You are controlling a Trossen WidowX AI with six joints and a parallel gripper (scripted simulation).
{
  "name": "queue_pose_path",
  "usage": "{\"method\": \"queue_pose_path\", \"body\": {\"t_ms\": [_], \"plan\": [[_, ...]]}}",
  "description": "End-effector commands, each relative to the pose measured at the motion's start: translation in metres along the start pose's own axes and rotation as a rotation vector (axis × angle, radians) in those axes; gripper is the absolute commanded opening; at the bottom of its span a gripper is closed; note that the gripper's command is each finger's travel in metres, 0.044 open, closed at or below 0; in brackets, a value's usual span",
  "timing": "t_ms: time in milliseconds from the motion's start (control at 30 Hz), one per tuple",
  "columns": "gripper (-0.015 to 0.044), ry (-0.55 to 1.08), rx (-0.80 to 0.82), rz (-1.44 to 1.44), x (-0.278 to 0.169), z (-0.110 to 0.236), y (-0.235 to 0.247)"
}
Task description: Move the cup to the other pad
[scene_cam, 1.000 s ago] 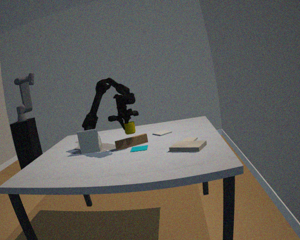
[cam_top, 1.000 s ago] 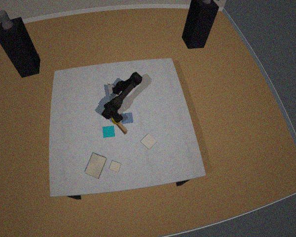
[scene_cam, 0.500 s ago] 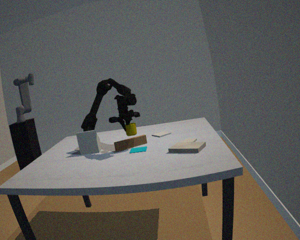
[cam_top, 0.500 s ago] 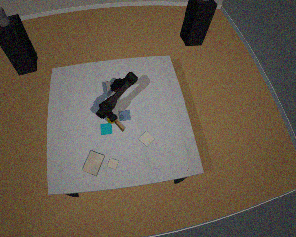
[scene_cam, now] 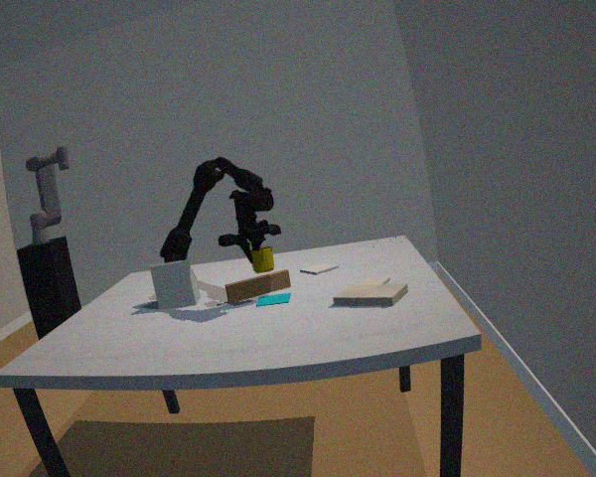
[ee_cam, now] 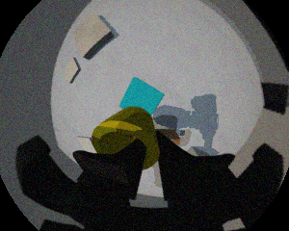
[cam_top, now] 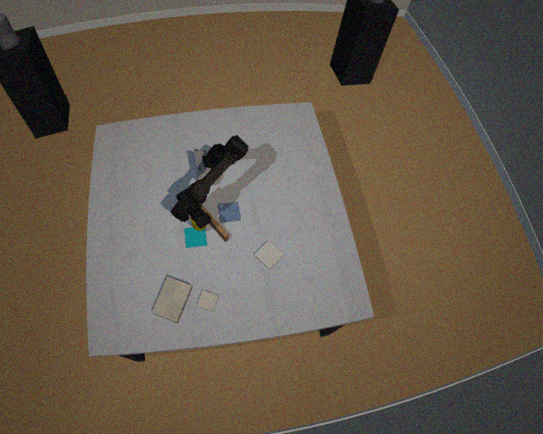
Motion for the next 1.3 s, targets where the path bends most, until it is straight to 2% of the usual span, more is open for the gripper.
{"method": "queue_pose_path", "body": {"t_ms": [0,567,1267], "plan": [[0.0000,-0.002,-0.004,0.003,0.006,0.000,0.001],[0.0000,-0.003,-0.004,0.004,0.028,-0.002,0.003],[0.0000,-0.003,-0.003,0.004,0.032,-0.039,0.004]]}}
Point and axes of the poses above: the point midway between the two fingers, 35 mm back from their tips, its own z axis back along the fingers, its own y axis across the jaws, x = y × z, the point moved 5 cm from there along z, back along the fingers, and after that the axes turned 5 degrees about -z, right-handed, at the moved point
